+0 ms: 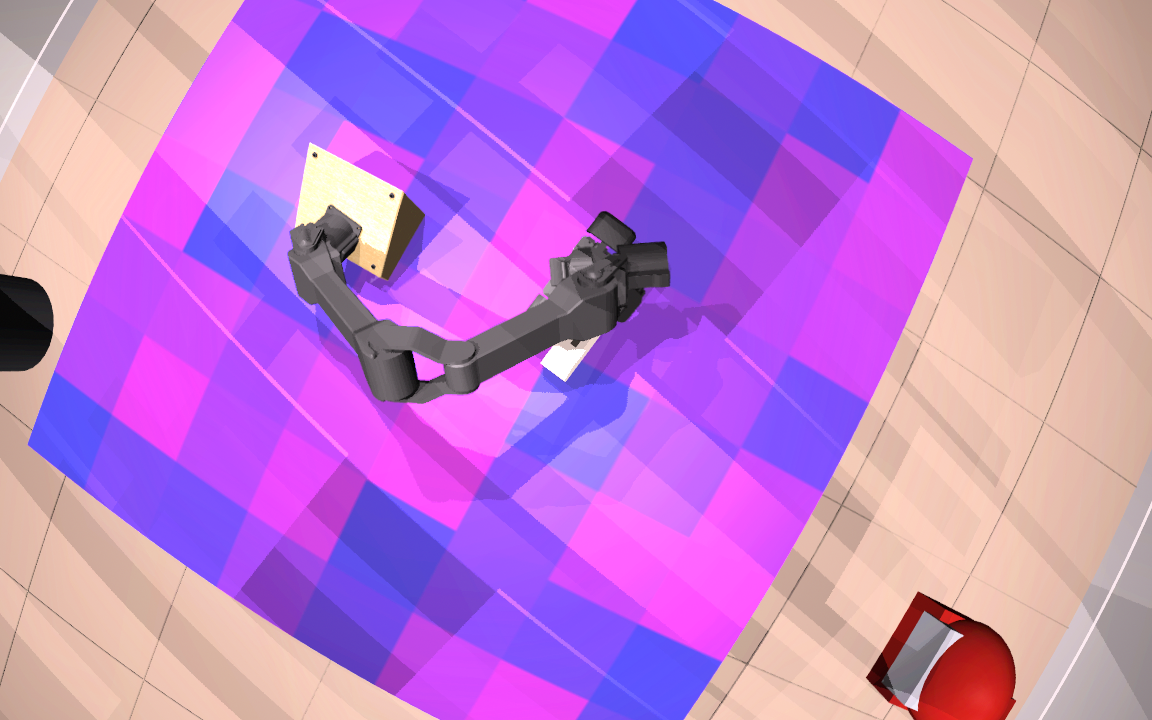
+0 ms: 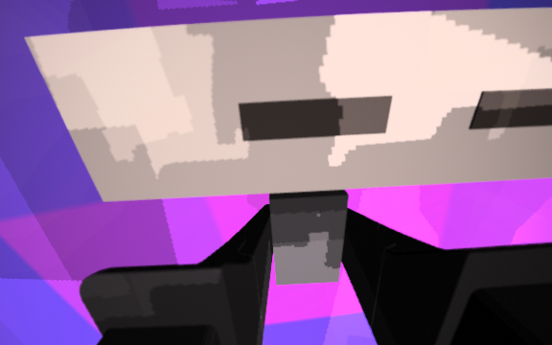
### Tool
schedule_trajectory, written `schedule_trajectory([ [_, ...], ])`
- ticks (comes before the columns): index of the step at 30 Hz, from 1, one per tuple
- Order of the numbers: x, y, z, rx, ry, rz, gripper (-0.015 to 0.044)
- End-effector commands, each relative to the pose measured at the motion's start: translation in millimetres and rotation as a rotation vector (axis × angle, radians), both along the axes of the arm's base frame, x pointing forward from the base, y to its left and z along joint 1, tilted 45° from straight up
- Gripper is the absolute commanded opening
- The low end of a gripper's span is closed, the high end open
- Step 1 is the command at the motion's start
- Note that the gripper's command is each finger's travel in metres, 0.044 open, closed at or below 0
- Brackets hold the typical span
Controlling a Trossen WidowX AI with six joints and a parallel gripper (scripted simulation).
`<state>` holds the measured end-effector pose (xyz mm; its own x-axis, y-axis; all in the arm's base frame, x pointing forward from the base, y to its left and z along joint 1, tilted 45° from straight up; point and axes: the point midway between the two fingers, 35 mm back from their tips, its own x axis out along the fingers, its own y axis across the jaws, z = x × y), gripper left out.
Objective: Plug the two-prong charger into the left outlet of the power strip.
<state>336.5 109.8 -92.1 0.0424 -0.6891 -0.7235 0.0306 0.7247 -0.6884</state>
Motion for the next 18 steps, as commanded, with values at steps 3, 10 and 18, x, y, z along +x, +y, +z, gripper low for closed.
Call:
schedule_trajectory([
  [3, 5.1, 0.3, 0.9, 0.000, -0.007, 0.005, 0.0000],
  [10, 7.9, 0.5, 1.2, 0.000, -0.007, 0.005, 0.0000],
  [18, 11.2, 0.6, 1.5, 0.000, -0.007, 0.005, 0.0000],
])
